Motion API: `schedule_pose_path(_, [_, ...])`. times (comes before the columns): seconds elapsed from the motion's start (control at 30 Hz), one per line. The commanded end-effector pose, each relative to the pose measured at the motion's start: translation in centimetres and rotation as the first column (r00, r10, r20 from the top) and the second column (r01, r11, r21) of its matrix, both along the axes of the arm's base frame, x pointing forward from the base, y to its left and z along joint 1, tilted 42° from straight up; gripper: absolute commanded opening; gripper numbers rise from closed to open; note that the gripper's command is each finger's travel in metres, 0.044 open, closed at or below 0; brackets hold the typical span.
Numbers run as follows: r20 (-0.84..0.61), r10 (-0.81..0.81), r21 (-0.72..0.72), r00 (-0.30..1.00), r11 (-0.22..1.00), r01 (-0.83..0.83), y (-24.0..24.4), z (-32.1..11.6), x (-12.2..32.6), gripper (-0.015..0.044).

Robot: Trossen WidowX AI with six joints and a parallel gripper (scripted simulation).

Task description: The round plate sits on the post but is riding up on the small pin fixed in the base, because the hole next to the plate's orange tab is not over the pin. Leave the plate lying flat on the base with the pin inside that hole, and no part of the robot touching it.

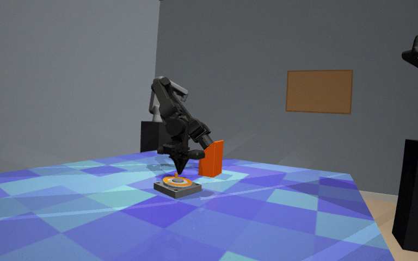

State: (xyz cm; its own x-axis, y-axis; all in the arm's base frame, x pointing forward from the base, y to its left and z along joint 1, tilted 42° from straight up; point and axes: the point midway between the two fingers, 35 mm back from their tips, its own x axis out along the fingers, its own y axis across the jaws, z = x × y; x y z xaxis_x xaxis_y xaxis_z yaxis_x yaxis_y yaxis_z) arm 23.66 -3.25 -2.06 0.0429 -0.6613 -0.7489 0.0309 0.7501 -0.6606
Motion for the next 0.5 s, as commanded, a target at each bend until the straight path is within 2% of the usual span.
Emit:
schedule_pose_path(0.0, [0.002, 0.001, -0.004, 1.000, 1.000, -0.001, -0.5, 0.4, 0.5, 0.0000])
schedule_pose_path(0.47, [0.002, 0.001, -0.005, 1.000, 1.000, -0.001, -1.2, 1.2, 1.6, 0.0000])
